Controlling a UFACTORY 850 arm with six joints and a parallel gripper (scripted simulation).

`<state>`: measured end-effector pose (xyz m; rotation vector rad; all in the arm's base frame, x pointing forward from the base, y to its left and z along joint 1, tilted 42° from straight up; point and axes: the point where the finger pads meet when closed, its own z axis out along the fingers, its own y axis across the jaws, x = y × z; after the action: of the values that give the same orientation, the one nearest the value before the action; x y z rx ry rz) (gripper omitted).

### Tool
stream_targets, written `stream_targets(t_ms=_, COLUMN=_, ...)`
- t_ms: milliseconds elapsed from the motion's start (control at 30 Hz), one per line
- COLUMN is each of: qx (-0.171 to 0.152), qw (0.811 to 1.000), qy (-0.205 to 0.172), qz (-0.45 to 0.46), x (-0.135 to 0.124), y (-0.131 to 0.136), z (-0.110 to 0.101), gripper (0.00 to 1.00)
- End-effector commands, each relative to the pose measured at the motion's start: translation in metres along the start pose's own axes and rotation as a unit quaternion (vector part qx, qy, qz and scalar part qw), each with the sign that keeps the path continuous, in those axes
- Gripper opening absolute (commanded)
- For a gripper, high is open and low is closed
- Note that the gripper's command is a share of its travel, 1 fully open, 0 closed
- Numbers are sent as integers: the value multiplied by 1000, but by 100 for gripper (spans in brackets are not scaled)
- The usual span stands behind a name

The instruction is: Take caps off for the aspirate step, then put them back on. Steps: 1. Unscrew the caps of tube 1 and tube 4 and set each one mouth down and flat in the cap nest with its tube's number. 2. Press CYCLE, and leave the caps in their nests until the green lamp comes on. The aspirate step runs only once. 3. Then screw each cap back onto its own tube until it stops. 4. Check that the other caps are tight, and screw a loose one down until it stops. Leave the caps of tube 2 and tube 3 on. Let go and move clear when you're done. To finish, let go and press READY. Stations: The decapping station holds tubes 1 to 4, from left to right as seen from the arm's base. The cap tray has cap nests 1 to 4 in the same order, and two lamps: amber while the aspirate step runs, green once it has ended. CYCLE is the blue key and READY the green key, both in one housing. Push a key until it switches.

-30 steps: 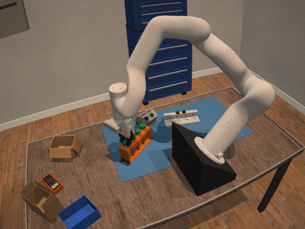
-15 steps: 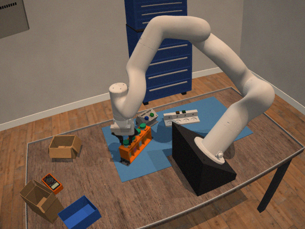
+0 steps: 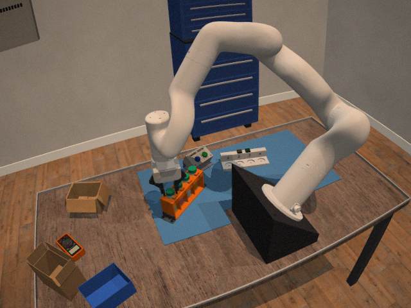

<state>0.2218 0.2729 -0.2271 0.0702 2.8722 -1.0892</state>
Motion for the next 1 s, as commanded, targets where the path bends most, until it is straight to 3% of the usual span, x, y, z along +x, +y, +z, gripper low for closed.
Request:
stream_targets(t_ms=0, qx=0, qw=1000, qy=0, qz=0, x=-1, y=0, z=-1, gripper=46)
stream_targets(t_ms=200, qx=0, qw=1000, qy=0, qz=0, x=-1, y=0, z=-1, gripper=46)
stream_targets(t_ms=300, qx=0, qw=992, qy=0, qz=125, x=-1, y=0, z=-1, gripper=46)
stream_targets(t_ms=400, qx=0, qw=986, qy=0, qz=166, x=-1, y=0, z=-1, gripper=46)
stream_targets(t_ms=467, qx=0, qw=969, qy=0, qz=245, x=-1, y=0, z=-1, gripper=46)
stream_targets(t_ms=533, qx=0, qw=958, qy=0, qz=288, x=-1, y=0, z=-1, gripper=46)
stream_targets(t_ms=633, qx=0, qw=958, qy=0, qz=288, x=-1, y=0, z=-1, gripper=46)
stream_targets(t_ms=733, qx=0, qw=914, qy=0, qz=405, x=-1, y=0, z=-1, gripper=46)
stream_targets(t_ms=767, qx=0, qw=914, qy=0, qz=405, x=-1, y=0, z=-1, gripper=46)
stream_targets(t_ms=833, qx=0, qw=897, qy=0, qz=442, x=-1, y=0, z=-1, gripper=46)
stream_targets(t_ms=900, qx=0, qw=866, qy=0, qz=500, x=-1, y=0, z=-1, gripper=46)
stream_targets(t_ms=967, qx=0, qw=866, qy=0, qz=500, x=-1, y=0, z=-1, gripper=46)
